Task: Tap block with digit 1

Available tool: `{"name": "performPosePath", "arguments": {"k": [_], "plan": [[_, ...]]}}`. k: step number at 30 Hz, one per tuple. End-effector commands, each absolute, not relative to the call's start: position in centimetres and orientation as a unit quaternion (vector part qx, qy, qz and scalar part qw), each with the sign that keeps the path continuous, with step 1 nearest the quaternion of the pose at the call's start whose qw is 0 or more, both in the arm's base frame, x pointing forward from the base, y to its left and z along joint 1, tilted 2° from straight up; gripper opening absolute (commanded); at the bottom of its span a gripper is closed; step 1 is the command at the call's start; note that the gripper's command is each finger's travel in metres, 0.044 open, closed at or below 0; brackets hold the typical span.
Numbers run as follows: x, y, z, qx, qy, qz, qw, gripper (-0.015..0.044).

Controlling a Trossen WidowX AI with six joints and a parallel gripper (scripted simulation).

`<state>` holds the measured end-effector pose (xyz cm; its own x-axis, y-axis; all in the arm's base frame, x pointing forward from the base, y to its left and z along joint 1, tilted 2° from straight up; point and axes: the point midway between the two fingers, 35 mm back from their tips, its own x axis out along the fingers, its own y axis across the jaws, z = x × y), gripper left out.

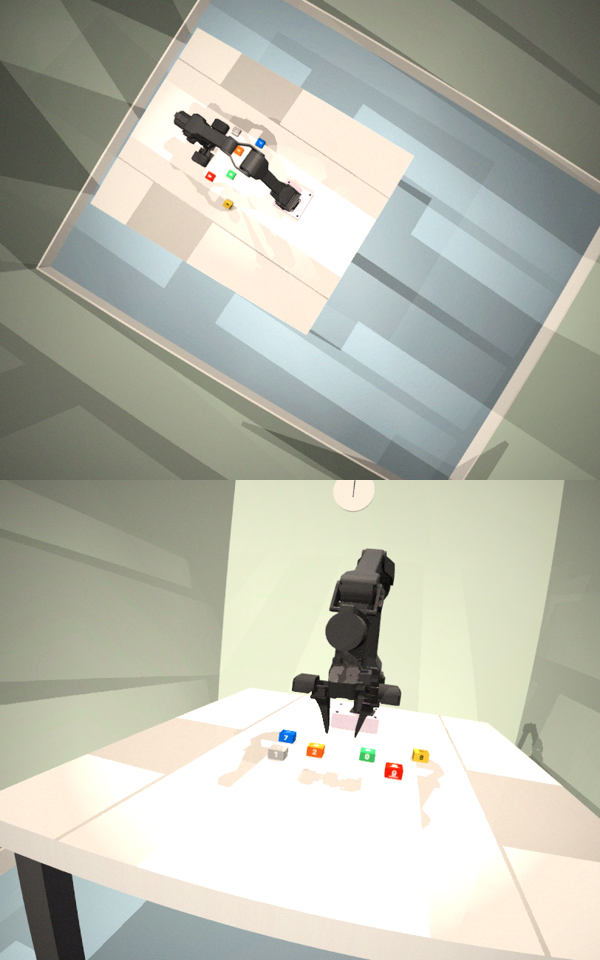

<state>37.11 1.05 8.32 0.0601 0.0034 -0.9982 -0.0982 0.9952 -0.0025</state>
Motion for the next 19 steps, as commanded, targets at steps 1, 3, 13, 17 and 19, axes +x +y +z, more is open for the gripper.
{"name": "performPosePath", "arguments": {"k": [1,3,13,17,19], "plan": [[35.0,7.1,9.8,-0.033,0.684,0.035,0.728,0.0335],[33.5,10.2,10.4,-0.032,0.685,0.037,0.727,0.0387],[22.7,21.9,13.2,-0.028,0.687,0.041,0.725,0.0400],[21.7,22.4,13.4,-0.027,0.687,0.041,0.725,0.0400],[21.7,22.4,13.4,-0.027,0.687,0.041,0.725,0.0400]]}}
